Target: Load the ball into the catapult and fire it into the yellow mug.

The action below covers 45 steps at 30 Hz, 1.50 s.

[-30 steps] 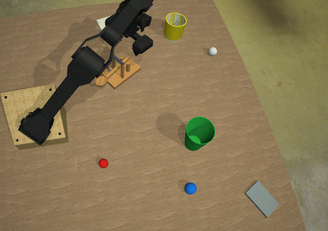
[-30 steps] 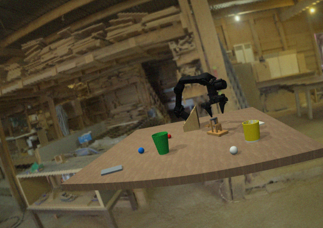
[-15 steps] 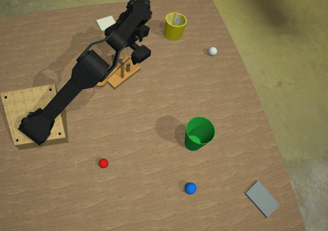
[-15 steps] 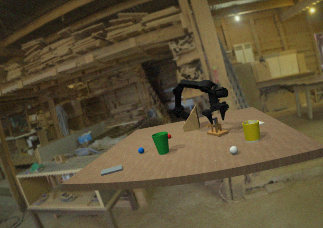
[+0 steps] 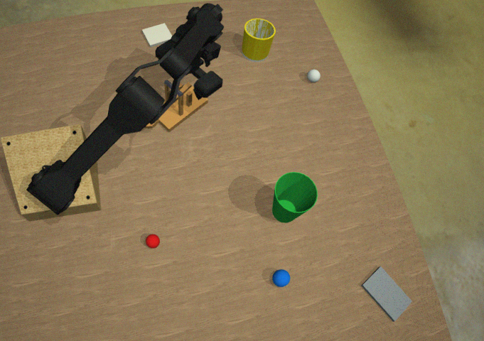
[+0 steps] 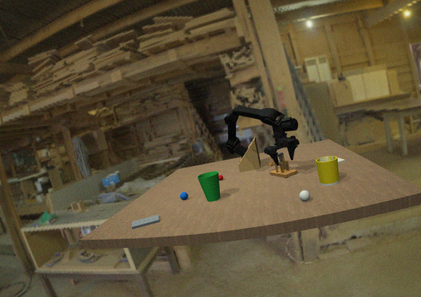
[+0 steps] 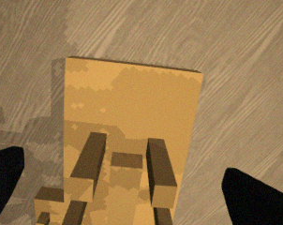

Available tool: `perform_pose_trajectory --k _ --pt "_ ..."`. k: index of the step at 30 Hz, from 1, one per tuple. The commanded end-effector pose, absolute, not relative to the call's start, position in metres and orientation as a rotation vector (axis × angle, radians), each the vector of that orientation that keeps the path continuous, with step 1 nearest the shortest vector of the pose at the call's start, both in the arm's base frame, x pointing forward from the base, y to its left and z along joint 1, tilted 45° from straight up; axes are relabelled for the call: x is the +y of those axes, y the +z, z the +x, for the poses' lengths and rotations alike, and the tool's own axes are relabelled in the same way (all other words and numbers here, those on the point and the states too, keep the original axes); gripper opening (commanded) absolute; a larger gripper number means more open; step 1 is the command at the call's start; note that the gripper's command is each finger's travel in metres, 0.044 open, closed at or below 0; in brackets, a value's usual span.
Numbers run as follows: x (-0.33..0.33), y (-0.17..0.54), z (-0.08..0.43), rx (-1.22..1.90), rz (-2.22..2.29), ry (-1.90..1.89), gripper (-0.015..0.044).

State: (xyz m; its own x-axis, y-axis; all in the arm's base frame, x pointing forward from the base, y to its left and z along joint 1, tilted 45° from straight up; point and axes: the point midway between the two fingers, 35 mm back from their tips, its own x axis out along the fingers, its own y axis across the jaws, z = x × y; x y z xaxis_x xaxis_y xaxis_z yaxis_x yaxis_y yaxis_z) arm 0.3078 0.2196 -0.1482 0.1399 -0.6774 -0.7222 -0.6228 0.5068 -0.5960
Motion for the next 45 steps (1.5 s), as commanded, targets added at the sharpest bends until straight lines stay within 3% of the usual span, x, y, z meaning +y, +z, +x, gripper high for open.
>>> perform_pose_trajectory --k 1,20,32,37,41,45 --pt "0.213 -0.154 0.308 1.54 -1.175 -0.056 0.044" --pt "0.195 -0.172 0.31 1.54 -1.177 -0.058 0.044" --pt "0.198 -0.17 0.312 1.539 -1.166 -0.059 0.0125" --pt "0.198 -0.17 0.312 1.539 -1.166 -0.059 0.0092" --pt "0.225 -0.142 0.306 1.541 -1.165 -0.056 0.0" --pt "0.233 -0.134 0.304 1.541 -1.164 -0.056 0.0"
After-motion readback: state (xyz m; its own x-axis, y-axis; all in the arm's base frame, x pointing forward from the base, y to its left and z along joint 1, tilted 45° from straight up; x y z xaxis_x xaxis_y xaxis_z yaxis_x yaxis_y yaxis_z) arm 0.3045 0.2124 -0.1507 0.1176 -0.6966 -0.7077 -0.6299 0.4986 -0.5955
